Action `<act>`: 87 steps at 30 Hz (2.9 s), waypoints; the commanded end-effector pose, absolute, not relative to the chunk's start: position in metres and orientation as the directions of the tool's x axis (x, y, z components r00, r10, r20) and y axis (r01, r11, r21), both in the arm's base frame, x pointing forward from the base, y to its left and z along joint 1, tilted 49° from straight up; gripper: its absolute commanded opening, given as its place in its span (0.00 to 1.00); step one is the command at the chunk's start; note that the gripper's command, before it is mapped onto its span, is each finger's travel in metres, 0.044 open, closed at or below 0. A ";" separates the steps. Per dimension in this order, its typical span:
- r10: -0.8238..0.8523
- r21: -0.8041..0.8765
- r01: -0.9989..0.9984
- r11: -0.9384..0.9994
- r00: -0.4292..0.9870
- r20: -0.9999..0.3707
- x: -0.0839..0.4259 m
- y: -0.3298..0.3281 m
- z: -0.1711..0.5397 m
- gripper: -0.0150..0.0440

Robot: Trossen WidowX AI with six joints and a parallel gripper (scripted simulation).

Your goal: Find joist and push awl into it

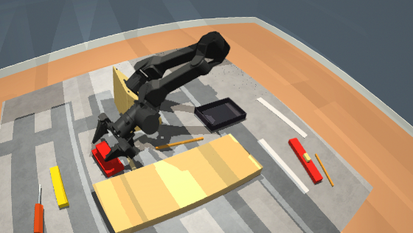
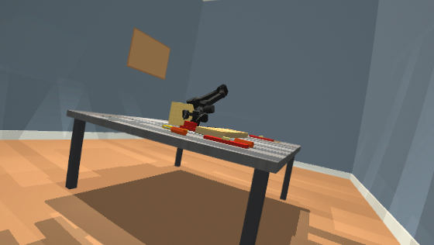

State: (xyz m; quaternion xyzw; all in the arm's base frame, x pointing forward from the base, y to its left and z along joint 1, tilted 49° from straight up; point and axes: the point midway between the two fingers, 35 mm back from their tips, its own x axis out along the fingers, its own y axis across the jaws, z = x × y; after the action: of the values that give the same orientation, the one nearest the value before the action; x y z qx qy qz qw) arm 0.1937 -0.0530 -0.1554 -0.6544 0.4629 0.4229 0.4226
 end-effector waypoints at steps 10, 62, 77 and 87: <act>-0.252 -0.161 -0.964 -0.210 0.213 -0.944 0.191 -0.051 -0.146 1.00; 0.769 0.722 -0.264 0.639 0.218 -0.601 0.197 -0.082 -0.141 1.00; 0.769 0.722 -0.264 0.640 0.218 -0.601 0.198 -0.068 -0.155 1.00; 0.769 0.722 -0.264 0.639 0.218 -0.601 0.197 -0.056 -0.165 1.00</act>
State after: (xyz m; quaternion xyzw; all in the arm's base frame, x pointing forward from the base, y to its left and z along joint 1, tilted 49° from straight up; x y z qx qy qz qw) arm 0.1979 -0.0610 -0.1618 0.2377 0.5200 0.3482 0.7429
